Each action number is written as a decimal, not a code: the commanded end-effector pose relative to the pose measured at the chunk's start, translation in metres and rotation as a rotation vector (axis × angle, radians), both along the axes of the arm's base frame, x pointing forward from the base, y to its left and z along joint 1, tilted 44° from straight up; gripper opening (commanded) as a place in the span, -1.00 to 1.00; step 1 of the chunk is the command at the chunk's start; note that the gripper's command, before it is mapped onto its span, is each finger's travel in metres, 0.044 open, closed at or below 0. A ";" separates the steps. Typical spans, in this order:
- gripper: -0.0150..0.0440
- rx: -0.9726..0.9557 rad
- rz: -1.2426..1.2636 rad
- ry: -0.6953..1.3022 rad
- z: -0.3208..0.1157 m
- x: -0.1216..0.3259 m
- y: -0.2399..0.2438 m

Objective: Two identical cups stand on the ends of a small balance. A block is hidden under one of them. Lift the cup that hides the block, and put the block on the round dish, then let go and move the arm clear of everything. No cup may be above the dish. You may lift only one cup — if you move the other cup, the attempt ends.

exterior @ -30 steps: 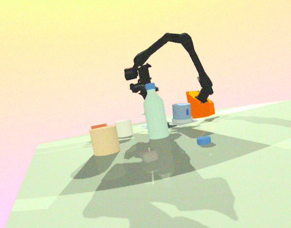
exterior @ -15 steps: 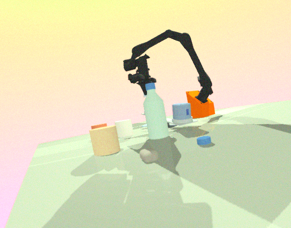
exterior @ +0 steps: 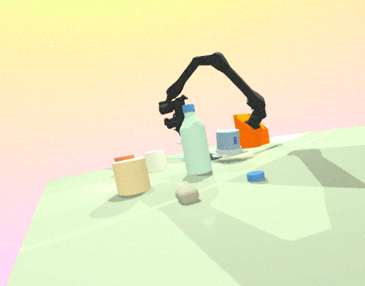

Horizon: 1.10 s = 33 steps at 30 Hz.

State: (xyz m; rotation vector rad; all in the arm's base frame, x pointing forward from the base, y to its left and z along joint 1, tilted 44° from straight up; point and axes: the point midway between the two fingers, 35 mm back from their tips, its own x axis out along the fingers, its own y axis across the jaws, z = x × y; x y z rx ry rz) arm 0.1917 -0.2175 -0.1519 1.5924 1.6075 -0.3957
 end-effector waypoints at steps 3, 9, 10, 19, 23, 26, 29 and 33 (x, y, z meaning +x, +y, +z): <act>-0.49 -0.015 0.007 -0.010 -0.013 0.003 0.008; -0.49 -0.014 0.007 -0.011 -0.032 0.007 0.026; -0.49 -0.014 0.007 -0.011 -0.032 0.007 0.026; -0.49 -0.013 0.007 -0.011 -0.038 0.008 0.031; -0.49 -0.013 0.007 -0.011 -0.043 0.009 0.036; -0.49 -0.013 0.007 -0.011 -0.046 0.009 0.039; -0.40 -0.016 0.009 -0.012 -0.044 0.008 0.036; -0.05 -0.016 0.009 -0.012 -0.044 0.008 0.036</act>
